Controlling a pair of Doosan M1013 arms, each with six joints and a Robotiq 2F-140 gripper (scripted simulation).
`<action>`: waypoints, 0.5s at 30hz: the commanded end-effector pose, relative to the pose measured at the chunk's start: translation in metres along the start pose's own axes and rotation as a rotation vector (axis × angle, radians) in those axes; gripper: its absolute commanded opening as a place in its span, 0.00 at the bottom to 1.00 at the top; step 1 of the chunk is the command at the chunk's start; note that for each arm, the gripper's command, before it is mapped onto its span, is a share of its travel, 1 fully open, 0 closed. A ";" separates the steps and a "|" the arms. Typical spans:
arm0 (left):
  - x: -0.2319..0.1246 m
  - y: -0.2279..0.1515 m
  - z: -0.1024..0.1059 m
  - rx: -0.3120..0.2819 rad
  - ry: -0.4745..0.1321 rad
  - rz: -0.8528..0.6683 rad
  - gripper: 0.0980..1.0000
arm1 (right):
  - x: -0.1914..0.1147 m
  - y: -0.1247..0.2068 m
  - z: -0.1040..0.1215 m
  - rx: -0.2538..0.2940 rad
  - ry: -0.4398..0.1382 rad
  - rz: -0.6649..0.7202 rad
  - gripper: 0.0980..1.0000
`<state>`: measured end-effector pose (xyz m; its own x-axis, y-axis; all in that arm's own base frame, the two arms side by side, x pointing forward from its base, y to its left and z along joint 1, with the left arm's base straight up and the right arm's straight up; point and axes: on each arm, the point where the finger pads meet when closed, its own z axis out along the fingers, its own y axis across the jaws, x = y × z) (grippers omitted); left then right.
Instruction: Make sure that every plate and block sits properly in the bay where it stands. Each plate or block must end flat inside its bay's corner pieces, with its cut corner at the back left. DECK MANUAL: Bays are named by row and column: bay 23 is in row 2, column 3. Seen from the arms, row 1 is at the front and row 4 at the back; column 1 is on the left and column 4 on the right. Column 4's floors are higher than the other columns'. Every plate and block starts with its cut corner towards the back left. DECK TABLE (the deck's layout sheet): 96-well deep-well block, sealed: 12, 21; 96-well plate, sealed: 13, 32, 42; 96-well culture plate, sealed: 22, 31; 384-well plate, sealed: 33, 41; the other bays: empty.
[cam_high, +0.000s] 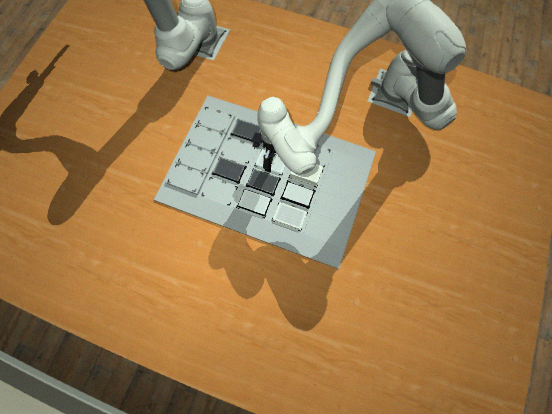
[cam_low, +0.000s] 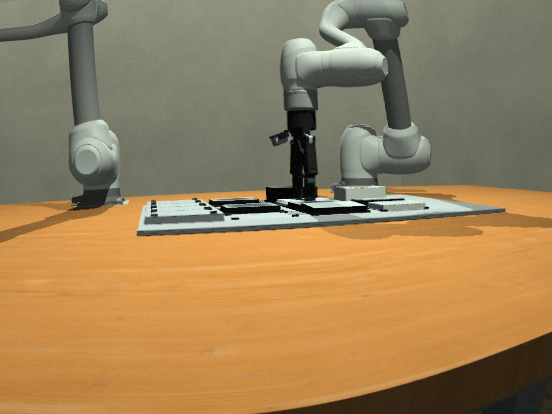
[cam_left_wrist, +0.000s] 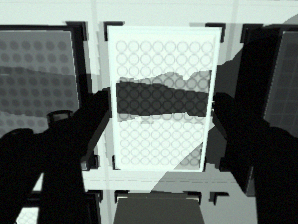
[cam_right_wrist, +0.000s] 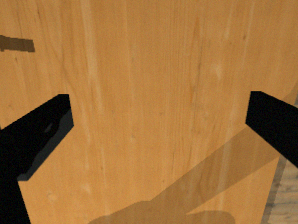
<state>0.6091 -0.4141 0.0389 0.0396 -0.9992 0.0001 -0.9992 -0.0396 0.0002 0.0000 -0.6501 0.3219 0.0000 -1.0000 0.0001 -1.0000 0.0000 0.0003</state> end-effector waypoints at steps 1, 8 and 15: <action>0.000 -0.001 -0.001 0.002 0.001 0.000 0.62 | 0.000 0.000 -0.001 0.000 0.001 0.000 1.00; 0.000 -0.001 -0.001 0.002 0.001 0.000 0.58 | 0.000 0.000 -0.001 0.000 0.001 0.000 1.00; 0.000 -0.001 -0.001 0.002 0.001 0.000 0.58 | 0.000 0.000 -0.001 0.000 0.001 0.000 1.00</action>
<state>0.6091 -0.4141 0.0389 0.0396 -0.9992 0.0001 -0.9992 -0.0396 0.0002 0.0000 -0.6501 0.3219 0.0000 -1.0000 0.0001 -1.0000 0.0000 0.0003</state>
